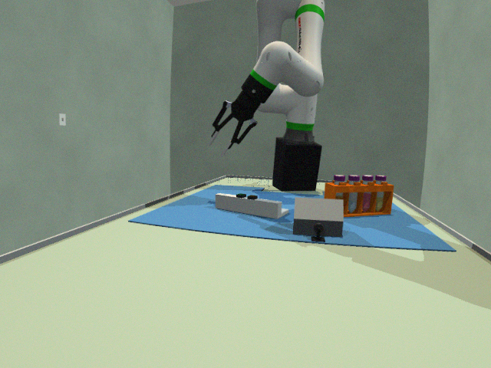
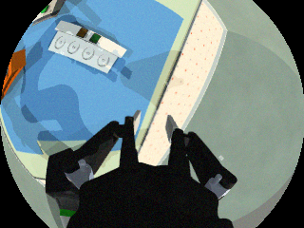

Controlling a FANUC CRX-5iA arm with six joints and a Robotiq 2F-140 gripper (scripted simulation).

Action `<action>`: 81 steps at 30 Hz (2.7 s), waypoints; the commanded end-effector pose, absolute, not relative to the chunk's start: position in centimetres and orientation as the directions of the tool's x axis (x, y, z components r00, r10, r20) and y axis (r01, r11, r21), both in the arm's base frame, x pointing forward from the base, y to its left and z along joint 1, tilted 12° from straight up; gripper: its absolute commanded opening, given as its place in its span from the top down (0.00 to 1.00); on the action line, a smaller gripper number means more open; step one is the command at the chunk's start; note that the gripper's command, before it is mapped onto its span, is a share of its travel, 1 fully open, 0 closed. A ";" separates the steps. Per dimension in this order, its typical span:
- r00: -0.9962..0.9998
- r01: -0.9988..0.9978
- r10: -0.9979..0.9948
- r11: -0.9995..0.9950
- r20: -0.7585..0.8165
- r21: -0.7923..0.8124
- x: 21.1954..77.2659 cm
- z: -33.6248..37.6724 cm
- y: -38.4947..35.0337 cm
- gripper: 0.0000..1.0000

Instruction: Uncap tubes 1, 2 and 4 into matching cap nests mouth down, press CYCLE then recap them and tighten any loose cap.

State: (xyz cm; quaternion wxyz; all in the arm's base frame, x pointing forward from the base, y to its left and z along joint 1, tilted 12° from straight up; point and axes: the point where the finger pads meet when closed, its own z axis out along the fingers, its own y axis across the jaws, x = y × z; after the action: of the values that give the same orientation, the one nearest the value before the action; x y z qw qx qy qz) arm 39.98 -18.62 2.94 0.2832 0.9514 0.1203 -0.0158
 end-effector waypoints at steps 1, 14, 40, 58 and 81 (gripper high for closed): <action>0.984 0.171 0.171 -0.835 -0.049 0.522 40.2 2.9 -17.5 0.65; 0.991 -0.105 -0.062 -0.913 0.120 0.394 41.2 2.5 -11.8 0.65; 0.858 -0.494 -0.469 -0.865 0.209 0.085 42.0 2.6 -1.3 0.65; 0.704 -0.691 -0.699 -0.715 0.125 -0.107 41.9 3.3 6.0 0.65; 0.571 -0.803 -0.821 -0.560 0.006 -0.206 41.1 4.7 13.2 0.65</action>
State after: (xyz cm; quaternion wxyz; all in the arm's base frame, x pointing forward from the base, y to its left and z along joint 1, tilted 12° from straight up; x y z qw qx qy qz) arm 41.11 13.24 4.64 -0.0904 0.8818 -0.4601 0.0503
